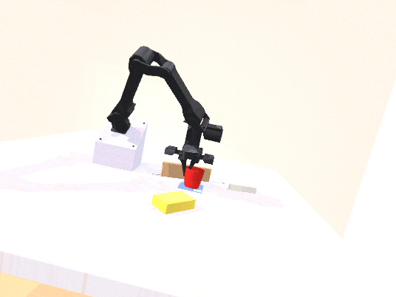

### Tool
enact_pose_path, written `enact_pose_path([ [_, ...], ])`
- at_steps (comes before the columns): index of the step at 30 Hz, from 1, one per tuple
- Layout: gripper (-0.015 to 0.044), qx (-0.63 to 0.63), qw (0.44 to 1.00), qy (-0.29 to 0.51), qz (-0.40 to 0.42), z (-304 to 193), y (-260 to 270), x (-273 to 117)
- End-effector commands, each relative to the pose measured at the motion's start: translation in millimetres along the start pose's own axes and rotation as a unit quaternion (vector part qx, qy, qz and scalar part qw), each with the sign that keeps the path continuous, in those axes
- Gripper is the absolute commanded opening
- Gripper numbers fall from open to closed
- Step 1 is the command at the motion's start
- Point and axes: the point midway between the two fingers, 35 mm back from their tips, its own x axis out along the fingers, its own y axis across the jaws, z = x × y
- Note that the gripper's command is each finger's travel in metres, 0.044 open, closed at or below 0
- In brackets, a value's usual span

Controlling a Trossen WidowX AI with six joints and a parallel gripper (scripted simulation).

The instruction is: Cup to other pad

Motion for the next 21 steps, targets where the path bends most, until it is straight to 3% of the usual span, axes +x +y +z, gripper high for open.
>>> enact_pose_path([
  [1, 0.0000, 0.000, 1.000, 0.000, 0.000, 0.2, 0.2, -0.1],
  [21, 0.0000, -0.002, 1.000, 0.003, -0.001, -3.9, 3.0, -59.5],
])
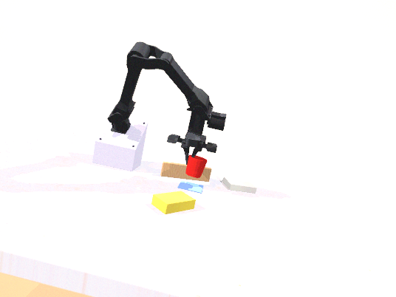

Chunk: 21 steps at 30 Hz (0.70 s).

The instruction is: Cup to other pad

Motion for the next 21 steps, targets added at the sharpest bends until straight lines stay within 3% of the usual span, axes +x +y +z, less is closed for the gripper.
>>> enact_pose_path([
  [1, 0.0000, 0.004, 1.000, -0.002, 0.003, 0.5, 1.5, -18.3],
  [8, 0.0000, 0.003, 1.000, -0.003, 0.003, -3.1, -1.1, -39.7],
  [21, 0.0000, 0.000, 1.000, 0.000, 0.002, -5.4, -2.2, -37.6],
])
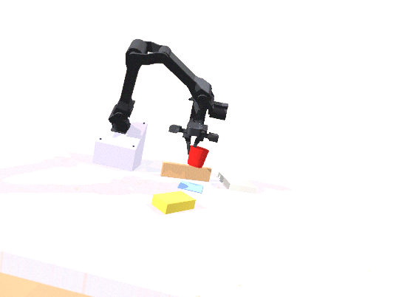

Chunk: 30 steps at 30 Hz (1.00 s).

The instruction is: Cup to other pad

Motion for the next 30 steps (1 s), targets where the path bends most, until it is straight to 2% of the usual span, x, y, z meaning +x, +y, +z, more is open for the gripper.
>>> enact_pose_path([
  [1, 0.0000, -0.001, 1.000, 0.000, 0.000, -0.1, 0.0, 0.2],
  [12, 0.0000, 0.000, 1.000, 0.000, 0.000, -4.4, -1.5, 0.0],
  [30, 0.0000, 0.002, 1.000, 0.000, 0.001, -49.4, -17.1, -3.0],
])
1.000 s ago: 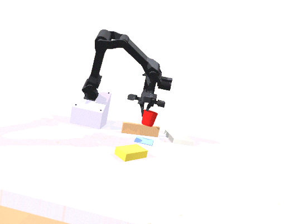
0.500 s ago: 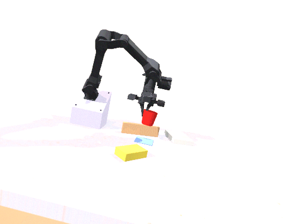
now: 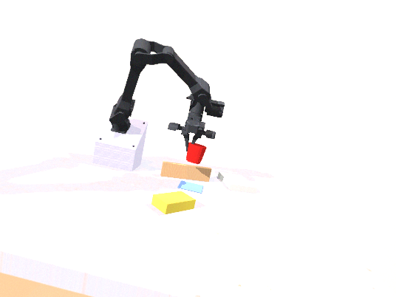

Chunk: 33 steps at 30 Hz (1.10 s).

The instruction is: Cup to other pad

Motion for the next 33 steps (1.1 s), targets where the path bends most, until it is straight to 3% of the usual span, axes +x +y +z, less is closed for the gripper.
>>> enact_pose_path([
  [1, 0.0000, 0.000, 1.000, 0.002, -0.003, -12.3, -5.7, 0.8],
  [33, 0.0000, -0.001, 1.000, 0.004, -0.003, -91.1, -36.1, -3.4],
])
